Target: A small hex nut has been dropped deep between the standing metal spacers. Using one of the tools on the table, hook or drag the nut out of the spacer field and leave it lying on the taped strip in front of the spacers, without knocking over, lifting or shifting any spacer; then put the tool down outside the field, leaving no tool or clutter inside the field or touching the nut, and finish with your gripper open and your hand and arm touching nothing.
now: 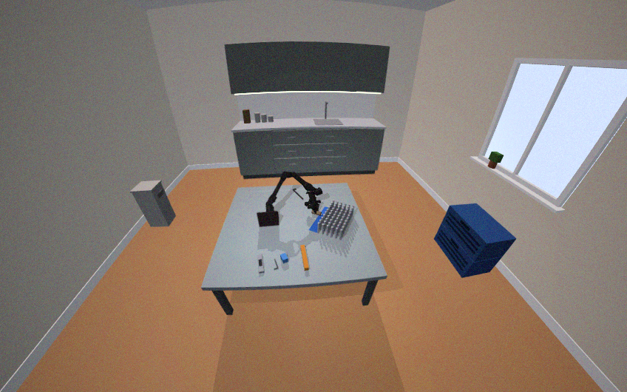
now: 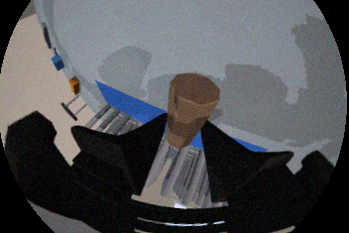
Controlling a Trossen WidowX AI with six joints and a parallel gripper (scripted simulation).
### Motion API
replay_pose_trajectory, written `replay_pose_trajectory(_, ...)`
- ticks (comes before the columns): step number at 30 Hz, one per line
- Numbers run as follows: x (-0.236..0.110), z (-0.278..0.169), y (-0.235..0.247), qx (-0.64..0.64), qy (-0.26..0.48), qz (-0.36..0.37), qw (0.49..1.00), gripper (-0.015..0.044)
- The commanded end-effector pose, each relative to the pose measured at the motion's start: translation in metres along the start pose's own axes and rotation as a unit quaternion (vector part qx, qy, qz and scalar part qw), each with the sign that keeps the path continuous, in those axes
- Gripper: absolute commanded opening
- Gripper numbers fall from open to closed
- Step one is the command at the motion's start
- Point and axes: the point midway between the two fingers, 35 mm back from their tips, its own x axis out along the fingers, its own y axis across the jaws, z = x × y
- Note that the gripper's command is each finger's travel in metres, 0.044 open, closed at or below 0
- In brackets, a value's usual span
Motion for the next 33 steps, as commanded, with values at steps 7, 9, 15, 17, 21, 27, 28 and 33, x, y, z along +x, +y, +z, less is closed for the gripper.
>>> replay_pose_trajectory(7, -0.004, 0.007, -0.001, 0.001, 0.002, -0.001, 1.0, 0.0)
replay_pose_trajectory(9, -0.005, 0.008, -0.001, 0.001, 0.002, -0.001, 1.0, 0.0)
replay_pose_trajectory(15, -0.006, 0.012, -0.001, 0.001, 0.001, 0.0, 1.0, 0.0)
replay_pose_trajectory(17, -0.007, 0.013, -0.001, 0.001, 0.001, 0.0, 1.0, 0.0)
replay_pose_trajectory(21, -0.008, 0.016, -0.001, 0.001, 0.001, 0.0, 1.0, 0.0)
replay_pose_trajectory(27, -0.01, 0.02, -0.001, 0.001, 0.001, 0.0, 1.0, 0.0)
replay_pose_trajectory(28, -0.01, 0.021, -0.001, 0.001, 0.001, 0.0, 1.0, 0.0)
replay_pose_trajectory(33, -0.011, 0.024, -0.001, 0.001, 0.001, 0.0, 1.0, 0.0)
